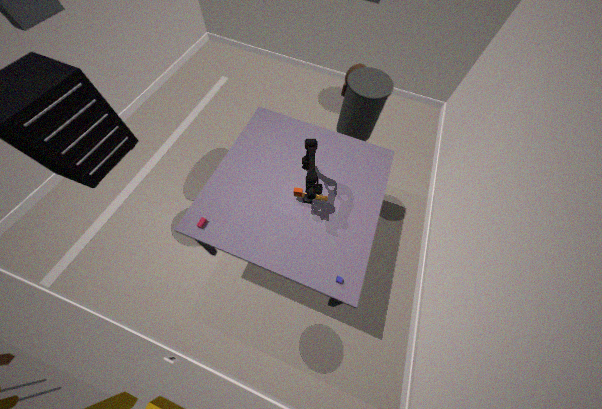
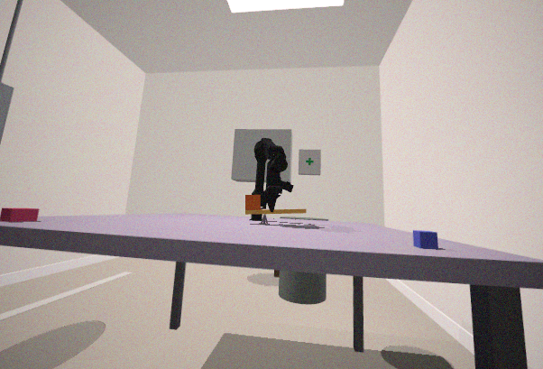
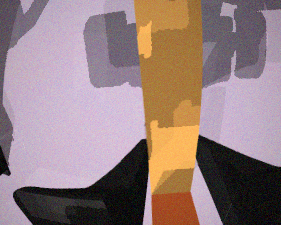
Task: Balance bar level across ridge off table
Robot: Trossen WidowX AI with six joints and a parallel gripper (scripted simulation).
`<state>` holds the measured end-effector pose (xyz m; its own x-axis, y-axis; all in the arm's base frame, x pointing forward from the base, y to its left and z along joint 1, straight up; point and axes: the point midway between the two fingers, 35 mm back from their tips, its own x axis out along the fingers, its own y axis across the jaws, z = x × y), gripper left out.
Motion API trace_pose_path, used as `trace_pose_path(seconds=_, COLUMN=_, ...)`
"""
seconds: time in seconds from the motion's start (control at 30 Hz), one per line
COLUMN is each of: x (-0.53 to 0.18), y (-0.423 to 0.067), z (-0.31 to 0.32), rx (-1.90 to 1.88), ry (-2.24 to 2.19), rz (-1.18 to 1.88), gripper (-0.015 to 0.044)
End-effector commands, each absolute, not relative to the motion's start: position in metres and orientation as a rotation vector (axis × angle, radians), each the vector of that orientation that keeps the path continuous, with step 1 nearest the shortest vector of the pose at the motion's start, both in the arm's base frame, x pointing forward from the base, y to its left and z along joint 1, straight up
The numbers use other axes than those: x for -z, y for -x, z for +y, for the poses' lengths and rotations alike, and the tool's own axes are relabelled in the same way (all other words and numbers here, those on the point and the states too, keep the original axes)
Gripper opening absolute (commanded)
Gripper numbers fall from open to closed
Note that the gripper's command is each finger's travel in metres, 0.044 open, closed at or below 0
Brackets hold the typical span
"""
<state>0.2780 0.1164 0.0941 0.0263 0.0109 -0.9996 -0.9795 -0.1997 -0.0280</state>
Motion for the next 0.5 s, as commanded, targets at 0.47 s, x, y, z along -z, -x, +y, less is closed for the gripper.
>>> trace_pose_path(seconds=0.47, x=-0.0924, y=-0.2781, z=0.1164, rx=-1.338, ry=1.363, rz=1.079, gripper=0.0)
